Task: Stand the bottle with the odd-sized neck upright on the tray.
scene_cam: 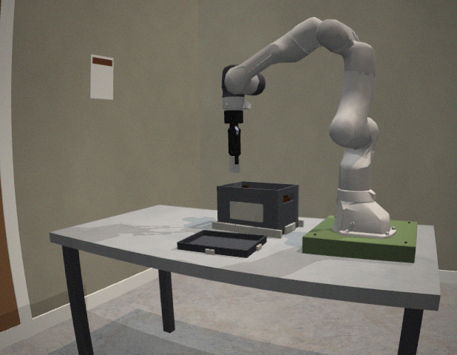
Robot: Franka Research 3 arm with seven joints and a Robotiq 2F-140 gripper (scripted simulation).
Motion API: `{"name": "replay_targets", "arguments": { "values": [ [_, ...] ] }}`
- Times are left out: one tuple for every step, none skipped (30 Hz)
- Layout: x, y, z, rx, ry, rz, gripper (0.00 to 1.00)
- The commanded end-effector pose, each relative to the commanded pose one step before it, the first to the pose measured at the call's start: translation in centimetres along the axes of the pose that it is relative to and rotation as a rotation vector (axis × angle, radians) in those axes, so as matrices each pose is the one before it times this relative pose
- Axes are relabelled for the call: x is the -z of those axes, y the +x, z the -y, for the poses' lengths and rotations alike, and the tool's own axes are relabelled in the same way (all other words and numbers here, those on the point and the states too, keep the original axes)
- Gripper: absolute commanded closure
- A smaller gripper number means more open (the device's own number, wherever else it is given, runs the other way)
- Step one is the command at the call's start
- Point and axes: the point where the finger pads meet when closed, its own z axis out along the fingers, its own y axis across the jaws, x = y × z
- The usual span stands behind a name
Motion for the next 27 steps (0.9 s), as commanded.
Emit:
{"name": "replay_targets", "arguments": {
  "values": [
    [-0.004,-0.055,-0.027,-0.01180,0.00122,0.00190,0.56],
    [0.000,0.000,0.000,0.00000,0.00000,0.00000,0.56],
    [0.000,0.000,0.000,0.00000,0.00000,0.00000,0.56],
    [0.000,0.000,0.000,0.00000,0.00000,0.00000,0.56],
    [0.000,0.000,0.000,0.00000,0.00000,0.00000,0.56],
    [0.000,0.000,0.000,0.00000,0.00000,0.00000,0.56],
    [0.000,0.000,0.000,0.00000,0.00000,0.00000,0.56],
    [0.000,0.000,0.000,0.00000,0.00000,0.00000,0.56],
    [0.000,0.000,0.000,0.00000,0.00000,0.00000,0.56],
    [0.000,0.000,0.000,0.00000,0.00000,0.00000,0.56],
    [0.000,0.000,0.000,0.00000,0.00000,0.00000,0.56],
    [0.000,0.000,0.000,0.00000,0.00000,0.00000,0.56],
    [-0.001,0.000,0.000,0.00000,0.00000,0.00000,0.56],
    [-0.004,0.000,0.000,0.00000,0.00000,0.00000,0.56],
    [0.000,0.000,0.000,0.00000,0.00000,0.00000,0.56],
    [0.000,0.000,0.000,0.00000,0.00000,0.00000,0.56],
    [-0.007,0.000,0.000,0.00000,0.00000,0.00000,0.56],
    [-0.011,0.000,0.000,0.00000,0.00000,0.00000,0.56],
    [-0.015,0.000,0.000,0.00000,0.00000,0.00000,0.56],
    [-0.021,0.000,0.000,0.00000,0.00000,0.00000,0.56],
    [-0.026,0.000,0.000,0.00000,0.00000,0.00000,0.56],
    [-0.033,0.000,0.000,0.00000,0.00000,-0.00001,0.56],
    [-0.039,0.000,0.000,0.00000,0.00000,-0.00001,0.56],
    [-0.046,0.000,0.000,0.00000,0.00000,-0.00001,0.56],
    [-0.053,0.000,0.000,0.00000,0.00000,-0.00001,0.56],
    [-0.060,0.000,0.000,0.00000,0.00001,-0.00001,0.56],
    [-0.067,0.000,0.000,0.00000,0.00001,-0.00001,0.56]
  ]
}}
